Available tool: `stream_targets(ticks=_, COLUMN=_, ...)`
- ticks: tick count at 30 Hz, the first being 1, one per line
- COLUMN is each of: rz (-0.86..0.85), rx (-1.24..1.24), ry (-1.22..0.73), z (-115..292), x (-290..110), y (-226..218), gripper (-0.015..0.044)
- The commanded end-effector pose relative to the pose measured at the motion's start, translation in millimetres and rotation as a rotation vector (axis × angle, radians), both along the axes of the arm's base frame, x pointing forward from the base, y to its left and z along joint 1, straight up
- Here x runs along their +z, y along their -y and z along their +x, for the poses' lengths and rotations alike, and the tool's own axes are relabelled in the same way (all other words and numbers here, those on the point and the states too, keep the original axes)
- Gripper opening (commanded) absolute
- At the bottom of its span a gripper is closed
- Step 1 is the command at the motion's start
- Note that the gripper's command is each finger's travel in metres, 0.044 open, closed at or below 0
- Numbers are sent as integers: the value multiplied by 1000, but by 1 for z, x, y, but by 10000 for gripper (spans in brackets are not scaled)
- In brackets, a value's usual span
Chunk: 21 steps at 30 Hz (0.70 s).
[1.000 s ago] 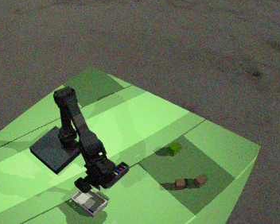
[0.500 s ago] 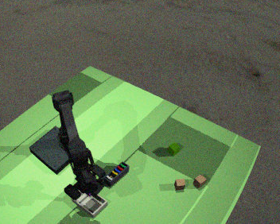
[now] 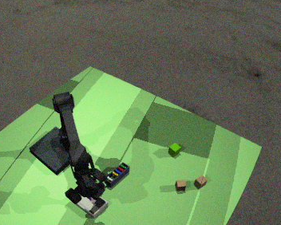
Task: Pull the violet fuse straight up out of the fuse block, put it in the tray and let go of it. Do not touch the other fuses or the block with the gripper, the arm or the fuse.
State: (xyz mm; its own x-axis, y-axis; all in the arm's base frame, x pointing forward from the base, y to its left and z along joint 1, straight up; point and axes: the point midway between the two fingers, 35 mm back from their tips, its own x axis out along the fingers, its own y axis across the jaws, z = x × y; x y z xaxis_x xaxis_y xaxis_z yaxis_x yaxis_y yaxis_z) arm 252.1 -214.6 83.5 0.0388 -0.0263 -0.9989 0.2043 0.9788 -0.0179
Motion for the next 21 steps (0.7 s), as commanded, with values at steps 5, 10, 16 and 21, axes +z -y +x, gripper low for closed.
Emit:
stream_targets(ticks=5, rz=6, rx=3, ry=-10, z=-1, x=-17, y=0, gripper=0)
stream_targets(ticks=10, rz=6, rx=3, ry=-10, z=-1, x=-21, y=0, gripper=0)
stream_targets(ticks=16, rz=3, rx=0, ry=-4, z=0, x=-17, y=0, gripper=79)
stream_targets(ticks=21, rz=3, rx=0, ry=-4, z=0, x=-17, y=0, gripper=210)
